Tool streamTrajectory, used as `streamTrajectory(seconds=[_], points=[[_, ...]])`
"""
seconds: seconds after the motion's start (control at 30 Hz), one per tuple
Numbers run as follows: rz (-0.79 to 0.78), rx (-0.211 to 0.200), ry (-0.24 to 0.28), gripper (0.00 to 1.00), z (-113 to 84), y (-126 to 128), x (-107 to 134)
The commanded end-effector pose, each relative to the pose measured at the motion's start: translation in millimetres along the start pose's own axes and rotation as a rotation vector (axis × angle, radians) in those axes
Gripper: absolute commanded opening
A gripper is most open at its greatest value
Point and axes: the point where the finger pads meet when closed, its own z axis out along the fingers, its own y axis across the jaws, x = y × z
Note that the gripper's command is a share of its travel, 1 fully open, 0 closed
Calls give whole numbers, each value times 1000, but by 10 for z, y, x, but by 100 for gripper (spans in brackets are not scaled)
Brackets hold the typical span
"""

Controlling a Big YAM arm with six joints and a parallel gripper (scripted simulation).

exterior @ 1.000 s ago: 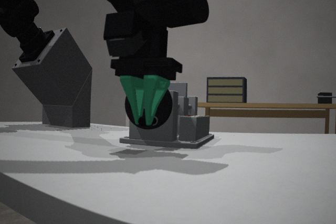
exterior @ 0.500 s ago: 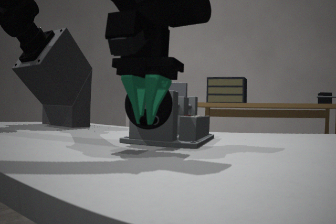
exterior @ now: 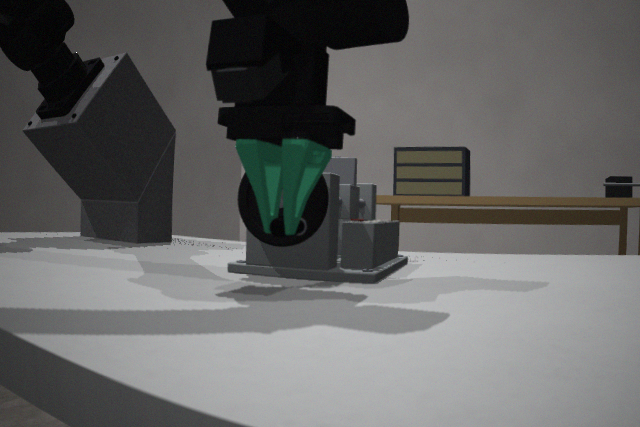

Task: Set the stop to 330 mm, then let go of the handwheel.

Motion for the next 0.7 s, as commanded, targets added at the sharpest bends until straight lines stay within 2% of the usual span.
streamTrajectory(seconds=[0.0, 0.23, 0.37, 0.67], points=[[2, -63, 2, 6, -252, 355, 90], [13, -75, -2, 6, -276, 410, 78], [2, -64, 2, 6, -291, 377, 89], [21, -77, -1, 6, -461, 397, -5]])
